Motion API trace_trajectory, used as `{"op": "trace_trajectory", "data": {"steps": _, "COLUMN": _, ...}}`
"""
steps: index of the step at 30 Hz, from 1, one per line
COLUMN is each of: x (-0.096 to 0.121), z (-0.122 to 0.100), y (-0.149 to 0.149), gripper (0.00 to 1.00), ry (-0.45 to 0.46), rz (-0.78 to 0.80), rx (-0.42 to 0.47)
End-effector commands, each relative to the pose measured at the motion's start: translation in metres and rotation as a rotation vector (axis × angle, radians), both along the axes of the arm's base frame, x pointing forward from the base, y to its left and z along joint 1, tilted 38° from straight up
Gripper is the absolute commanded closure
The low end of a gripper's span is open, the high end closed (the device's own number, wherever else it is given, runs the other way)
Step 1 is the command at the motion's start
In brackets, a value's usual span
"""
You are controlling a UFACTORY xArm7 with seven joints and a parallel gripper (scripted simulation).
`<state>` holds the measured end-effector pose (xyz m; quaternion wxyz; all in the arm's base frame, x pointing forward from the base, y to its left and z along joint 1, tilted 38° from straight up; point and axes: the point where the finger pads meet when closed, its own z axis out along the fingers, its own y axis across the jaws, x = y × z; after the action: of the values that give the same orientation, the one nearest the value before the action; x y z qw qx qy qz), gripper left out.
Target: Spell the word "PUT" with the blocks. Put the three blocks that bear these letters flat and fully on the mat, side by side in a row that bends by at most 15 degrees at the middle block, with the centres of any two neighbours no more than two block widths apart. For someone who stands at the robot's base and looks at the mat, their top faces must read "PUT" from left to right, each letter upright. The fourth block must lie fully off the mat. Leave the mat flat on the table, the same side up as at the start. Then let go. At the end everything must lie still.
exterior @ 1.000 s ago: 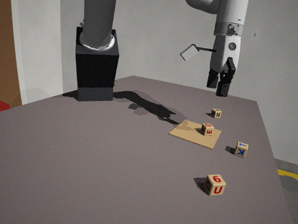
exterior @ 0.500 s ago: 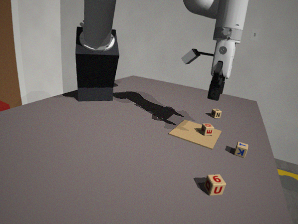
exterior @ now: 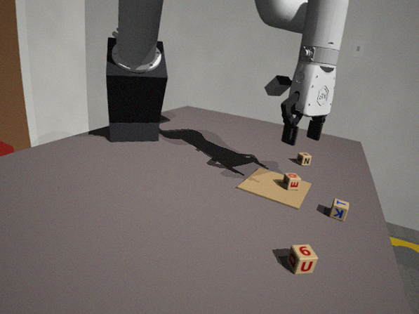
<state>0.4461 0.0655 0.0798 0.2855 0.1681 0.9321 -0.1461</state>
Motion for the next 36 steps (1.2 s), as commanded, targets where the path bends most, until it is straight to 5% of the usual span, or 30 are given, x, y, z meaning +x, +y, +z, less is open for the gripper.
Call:
{"op": "trace_trajectory", "data": {"steps": 1, "x": 0.0026, "z": -0.0029, "y": -0.0009, "gripper": 0.0, "ry": -0.051, "rz": -0.114, "rx": 0.061}}
{"op": "trace_trajectory", "data": {"steps": 16, "x": 0.0074, "z": -0.0129, "y": -0.0059, "gripper": 0.0, "ry": -0.173, "rz": -0.377, "rx": 0.223}}
{"op": "trace_trajectory", "data": {"steps": 17, "x": 0.0074, "z": -0.0129, "y": -0.0059, "gripper": 0.31, "ry": -0.173, "rz": -0.377, "rx": 0.223}}
{"op": "trace_trajectory", "data": {"steps": 36, "x": 0.0074, "z": -0.0129, "y": -0.0059, "gripper": 0.31, "ry": -0.173, "rz": -0.377, "rx": 0.223}}
